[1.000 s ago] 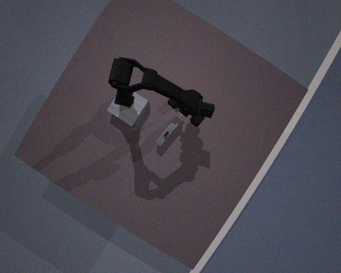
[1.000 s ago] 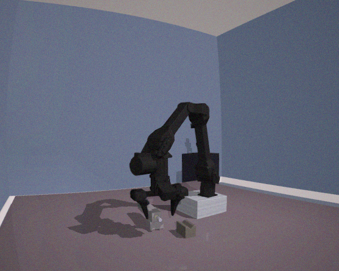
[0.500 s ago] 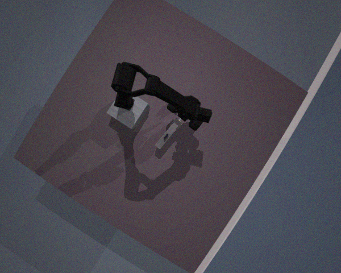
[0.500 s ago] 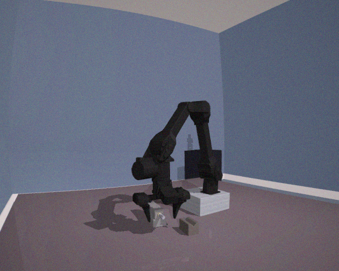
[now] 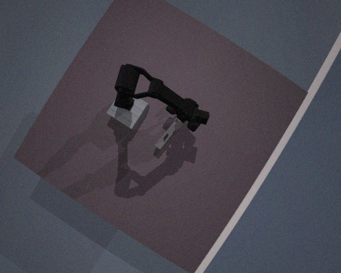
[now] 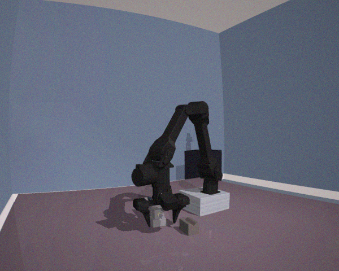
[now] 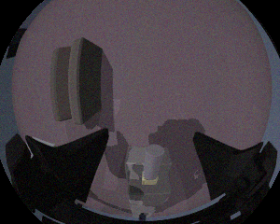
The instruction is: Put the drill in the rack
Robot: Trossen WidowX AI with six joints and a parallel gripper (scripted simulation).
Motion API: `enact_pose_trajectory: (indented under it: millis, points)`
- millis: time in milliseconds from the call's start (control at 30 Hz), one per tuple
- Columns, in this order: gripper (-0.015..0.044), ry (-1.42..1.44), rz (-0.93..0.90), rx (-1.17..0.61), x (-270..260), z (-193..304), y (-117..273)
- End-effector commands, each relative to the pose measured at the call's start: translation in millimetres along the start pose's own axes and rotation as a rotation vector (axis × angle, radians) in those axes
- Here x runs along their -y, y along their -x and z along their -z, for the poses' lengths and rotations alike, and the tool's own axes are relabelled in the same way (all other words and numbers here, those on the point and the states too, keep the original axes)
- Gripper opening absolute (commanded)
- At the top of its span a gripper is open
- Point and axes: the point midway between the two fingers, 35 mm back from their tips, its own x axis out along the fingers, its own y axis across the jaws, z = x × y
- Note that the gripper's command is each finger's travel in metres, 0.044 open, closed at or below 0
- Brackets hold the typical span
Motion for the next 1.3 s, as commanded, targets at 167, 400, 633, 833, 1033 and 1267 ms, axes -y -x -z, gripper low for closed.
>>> enact_pose_trajectory:
  millis: [167, 400, 633, 833, 1033, 1267]
  points:
    - [0.0309, 0.0, -0.001, 0.0, -0.2, 0.2, -0.7]
    - [0.0125, 0.0, -0.001, 0.0, -0.2, 0.2, -0.7]
    - [0.0, 0.0, -0.001, 0.0, -0.2, 0.2, -0.7]
    - [0.0, 0.001, -0.002, -0.001, -0.4, -0.6, -0.7]
    - [0.0, 0.003, -0.006, -0.002, -1.4, -6.5, -0.9]
    - [0.0, 0.003, -0.006, -0.001, -0.7, -13.3, -0.5]
